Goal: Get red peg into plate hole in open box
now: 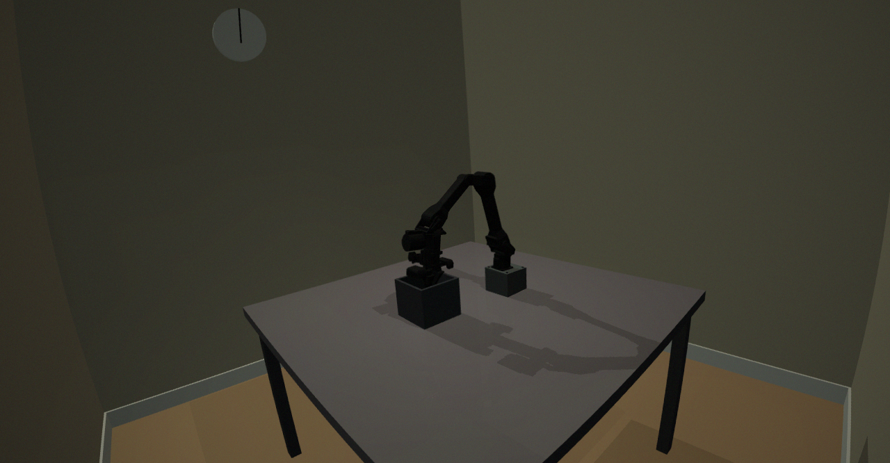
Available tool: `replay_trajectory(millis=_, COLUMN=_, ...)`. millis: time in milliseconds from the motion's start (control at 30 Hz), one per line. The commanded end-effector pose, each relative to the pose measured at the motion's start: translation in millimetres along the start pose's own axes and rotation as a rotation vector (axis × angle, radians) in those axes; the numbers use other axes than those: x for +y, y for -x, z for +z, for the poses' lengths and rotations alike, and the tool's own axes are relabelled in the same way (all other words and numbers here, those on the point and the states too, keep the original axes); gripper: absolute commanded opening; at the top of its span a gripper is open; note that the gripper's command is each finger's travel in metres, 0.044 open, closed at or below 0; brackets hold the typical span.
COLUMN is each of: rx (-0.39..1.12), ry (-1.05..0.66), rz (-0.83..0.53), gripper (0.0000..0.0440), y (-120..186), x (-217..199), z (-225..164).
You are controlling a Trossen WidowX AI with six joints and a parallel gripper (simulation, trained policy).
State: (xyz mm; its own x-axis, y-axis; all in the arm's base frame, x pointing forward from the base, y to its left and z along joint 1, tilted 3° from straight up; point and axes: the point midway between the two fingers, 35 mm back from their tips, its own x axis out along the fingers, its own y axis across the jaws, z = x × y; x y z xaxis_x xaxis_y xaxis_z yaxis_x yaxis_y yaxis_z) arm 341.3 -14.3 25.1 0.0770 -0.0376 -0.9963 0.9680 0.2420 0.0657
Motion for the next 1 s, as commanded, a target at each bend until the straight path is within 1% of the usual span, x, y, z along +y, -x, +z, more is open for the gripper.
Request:
replay_trajectory(millis=0, rx=0.003, ry=0.017, rz=-0.013, gripper=0.0003, y=-7, x=-1, z=1)
replay_trajectory(millis=100, rx=0.003, ry=0.030, rz=-0.023, gripper=0.0032, y=-11, x=0, z=2)
replay_trajectory(millis=233, rx=0.010, ry=0.044, rz=-0.041, gripper=0.0091, y=-18, x=-2, z=1)
replay_trajectory(millis=300, rx=0.021, ry=0.048, rz=-0.045, gripper=0.0099, y=-20, x=-2, z=0)
replay_trajectory(millis=533, rx=0.110, ry=0.027, rz=-0.058, gripper=0.0091, y=-13, x=-3, z=-14)
replay_trajectory(millis=767, rx=0.192, ry=0.001, rz=-0.089, gripper=0.0042, y=8, x=-9, z=-29)
replay_trajectory(millis=967, rx=0.246, ry=-0.031, rz=-0.111, gripper=0.0023, y=24, x=-15, z=-39)
